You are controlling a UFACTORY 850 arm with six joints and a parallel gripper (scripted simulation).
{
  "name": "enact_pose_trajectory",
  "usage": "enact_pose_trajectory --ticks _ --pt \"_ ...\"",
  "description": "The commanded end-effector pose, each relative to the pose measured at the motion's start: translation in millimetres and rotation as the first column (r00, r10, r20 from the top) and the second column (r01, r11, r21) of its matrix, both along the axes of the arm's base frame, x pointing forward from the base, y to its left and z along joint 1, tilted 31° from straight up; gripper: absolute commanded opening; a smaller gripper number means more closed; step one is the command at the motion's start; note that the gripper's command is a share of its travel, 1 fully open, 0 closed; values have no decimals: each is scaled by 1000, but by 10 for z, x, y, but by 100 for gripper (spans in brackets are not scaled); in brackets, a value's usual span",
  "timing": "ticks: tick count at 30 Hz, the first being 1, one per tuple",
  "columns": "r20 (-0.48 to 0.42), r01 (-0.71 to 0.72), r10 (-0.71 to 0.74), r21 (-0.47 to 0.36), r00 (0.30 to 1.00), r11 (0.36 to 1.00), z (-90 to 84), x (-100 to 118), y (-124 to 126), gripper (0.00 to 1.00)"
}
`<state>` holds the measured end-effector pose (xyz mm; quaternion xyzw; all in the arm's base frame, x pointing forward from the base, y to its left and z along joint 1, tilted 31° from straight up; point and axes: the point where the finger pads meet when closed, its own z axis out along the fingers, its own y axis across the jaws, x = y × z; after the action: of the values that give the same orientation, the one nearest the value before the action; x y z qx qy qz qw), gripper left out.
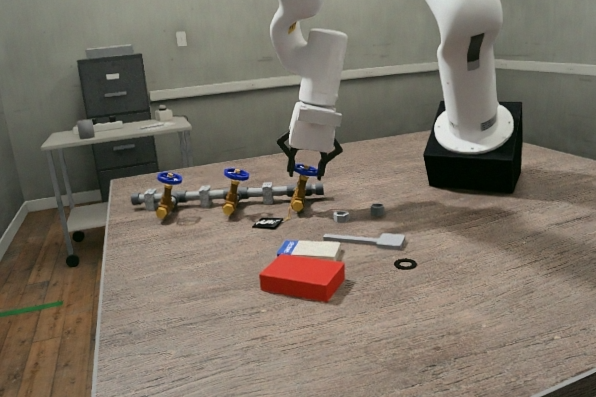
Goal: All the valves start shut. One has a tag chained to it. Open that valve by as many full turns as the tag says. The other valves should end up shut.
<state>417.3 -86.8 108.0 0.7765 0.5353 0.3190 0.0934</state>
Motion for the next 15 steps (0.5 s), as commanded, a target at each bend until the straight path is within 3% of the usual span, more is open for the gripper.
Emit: enact_pose_trajectory --ticks 1,12,13,15 --pt "77 -86 96 -130 992 988 2 2 -2 0" --pt "78 -87 97 -131 992 988 2 2 -2 0" --pt "78 -87 97 -131 992 988 2 2 -2 100" --pt "78 -87 97 -131 992 988 2 2 -2 100"
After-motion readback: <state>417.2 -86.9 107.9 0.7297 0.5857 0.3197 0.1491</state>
